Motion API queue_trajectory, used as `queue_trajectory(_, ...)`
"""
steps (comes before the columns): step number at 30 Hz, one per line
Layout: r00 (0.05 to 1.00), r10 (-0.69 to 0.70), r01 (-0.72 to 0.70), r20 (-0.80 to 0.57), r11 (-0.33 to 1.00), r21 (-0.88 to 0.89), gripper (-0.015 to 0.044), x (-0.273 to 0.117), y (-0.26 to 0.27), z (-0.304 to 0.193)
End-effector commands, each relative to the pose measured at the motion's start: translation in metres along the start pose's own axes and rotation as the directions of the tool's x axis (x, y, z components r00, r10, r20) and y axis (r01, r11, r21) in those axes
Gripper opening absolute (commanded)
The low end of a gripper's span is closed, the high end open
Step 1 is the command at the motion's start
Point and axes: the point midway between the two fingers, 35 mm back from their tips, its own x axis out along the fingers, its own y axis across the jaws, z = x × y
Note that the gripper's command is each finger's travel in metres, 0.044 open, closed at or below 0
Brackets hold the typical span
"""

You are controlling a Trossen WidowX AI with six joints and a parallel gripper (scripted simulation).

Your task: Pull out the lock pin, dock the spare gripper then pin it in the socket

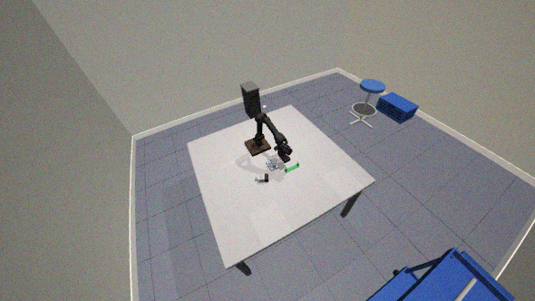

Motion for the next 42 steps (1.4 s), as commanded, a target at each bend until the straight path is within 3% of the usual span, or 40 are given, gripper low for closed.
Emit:
queue_trajectory(1,0.998,0.001,-0.001,0.059,1.0,-0.001,0.0,-0.003,0.0,0.004)
queue_trajectory(42,0.997,0.011,-0.011,0.072,1.0,-0.008,0.0,-0.006,-0.001,0.03)
